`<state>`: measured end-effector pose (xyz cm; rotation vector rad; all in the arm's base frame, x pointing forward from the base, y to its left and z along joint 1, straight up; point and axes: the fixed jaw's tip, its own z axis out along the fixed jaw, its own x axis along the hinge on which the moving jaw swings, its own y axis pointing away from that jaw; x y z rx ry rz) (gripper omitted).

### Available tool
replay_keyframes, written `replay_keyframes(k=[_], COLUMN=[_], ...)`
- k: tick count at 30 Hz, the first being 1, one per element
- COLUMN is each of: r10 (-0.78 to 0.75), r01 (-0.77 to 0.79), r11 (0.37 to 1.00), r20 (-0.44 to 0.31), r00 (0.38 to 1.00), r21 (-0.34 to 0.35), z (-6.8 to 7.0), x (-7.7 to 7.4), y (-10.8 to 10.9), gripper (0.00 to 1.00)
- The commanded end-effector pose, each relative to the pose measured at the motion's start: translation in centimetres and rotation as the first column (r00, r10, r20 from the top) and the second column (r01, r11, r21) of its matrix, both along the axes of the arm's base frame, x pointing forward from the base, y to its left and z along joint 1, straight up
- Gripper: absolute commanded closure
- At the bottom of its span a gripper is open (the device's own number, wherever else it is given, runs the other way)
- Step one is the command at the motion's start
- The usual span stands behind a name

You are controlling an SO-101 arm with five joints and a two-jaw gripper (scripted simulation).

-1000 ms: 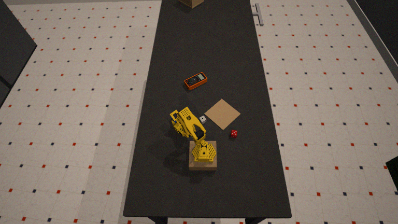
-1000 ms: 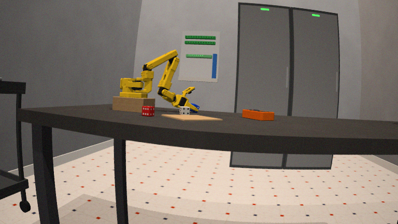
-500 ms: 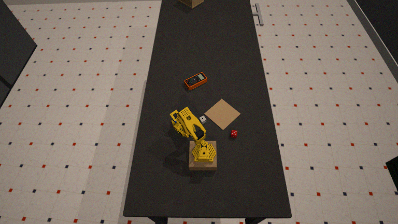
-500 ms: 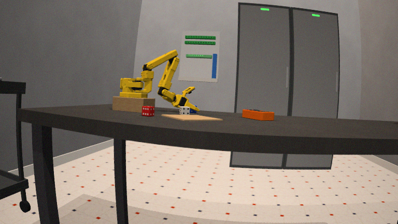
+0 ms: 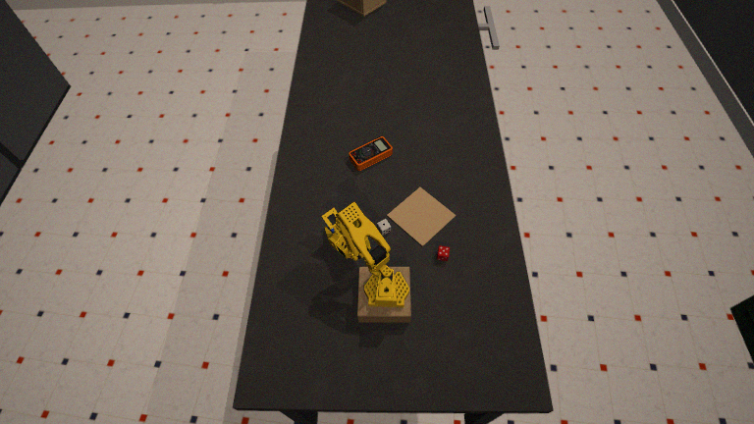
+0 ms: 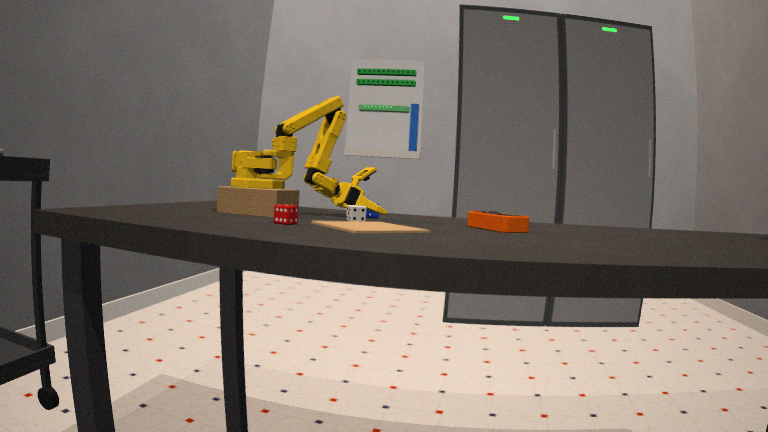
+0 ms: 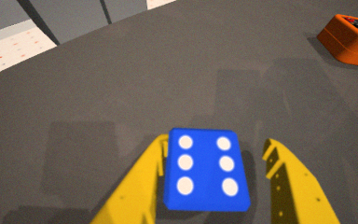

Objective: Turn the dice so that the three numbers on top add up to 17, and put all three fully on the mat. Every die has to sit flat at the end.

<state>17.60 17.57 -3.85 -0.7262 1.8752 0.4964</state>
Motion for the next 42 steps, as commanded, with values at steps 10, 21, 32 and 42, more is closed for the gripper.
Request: replay_keyframes(k=[10, 21, 32, 42], r10=[-0.005, -0.006, -0.006, -0.006], r01=[0.005, 0.006, 0.006, 0.006], r11=[1.0, 1.0, 1.0, 1.0], r20=[0.005, 0.005, 0.005, 0.005], r00=[1.0, 1.0, 1.0, 1.0], r21=[-0.003, -0.004, -0.004, -0.004], z=[1.0, 3.6, 4.8, 4.8], x=[0.3, 0.4, 0.2, 0.2], y=[0.0, 0.1, -0.1, -0.1], gripper=[0.64, 0.64, 0.64, 0.64])
